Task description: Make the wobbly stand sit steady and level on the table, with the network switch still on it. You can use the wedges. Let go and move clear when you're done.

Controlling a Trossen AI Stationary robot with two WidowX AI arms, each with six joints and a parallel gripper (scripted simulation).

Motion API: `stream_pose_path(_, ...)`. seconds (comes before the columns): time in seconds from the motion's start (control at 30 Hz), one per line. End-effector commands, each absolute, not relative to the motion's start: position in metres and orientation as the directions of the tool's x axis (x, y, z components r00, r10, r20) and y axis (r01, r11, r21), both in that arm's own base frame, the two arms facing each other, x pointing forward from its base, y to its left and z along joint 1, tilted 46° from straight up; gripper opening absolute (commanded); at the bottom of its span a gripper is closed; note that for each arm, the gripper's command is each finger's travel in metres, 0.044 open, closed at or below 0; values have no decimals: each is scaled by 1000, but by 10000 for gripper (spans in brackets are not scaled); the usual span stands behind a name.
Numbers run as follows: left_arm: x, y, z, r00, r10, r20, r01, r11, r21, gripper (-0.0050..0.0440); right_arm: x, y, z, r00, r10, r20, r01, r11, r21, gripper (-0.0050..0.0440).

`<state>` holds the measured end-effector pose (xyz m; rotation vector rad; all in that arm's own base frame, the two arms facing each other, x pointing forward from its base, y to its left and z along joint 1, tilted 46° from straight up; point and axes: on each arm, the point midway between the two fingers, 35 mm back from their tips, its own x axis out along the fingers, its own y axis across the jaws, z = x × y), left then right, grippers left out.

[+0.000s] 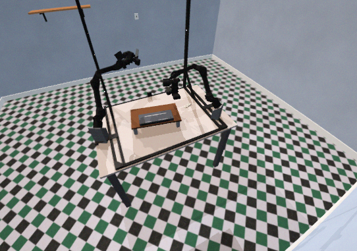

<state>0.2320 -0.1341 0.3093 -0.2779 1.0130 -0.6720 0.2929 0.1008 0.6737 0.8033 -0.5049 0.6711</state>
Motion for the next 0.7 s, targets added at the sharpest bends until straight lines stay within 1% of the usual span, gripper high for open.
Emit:
stream_pose_path(0.0,232,-134,309,352,-634,-688,387,768,-510,0,305,105,659,710,382,591,-700,474,534,0)
stream_pose_path(0.1,232,-134,309,352,-634,-688,387,768,-510,0,307,107,657,720,375,584,-691,474,546,0)
stream_pose_path(0.27,232,-134,309,352,-634,-688,387,768,-510,0,346,124,594,808,452,378,-547,337,766,0)
stream_pose_path(0.43,232,-134,309,352,-634,-688,387,768,-510,0,371,138,526,844,510,168,-314,215,925,0)
stream_pose_path(0.67,232,-134,309,352,-634,-688,387,768,-510,0,372,139,524,848,509,148,-288,209,934,0)
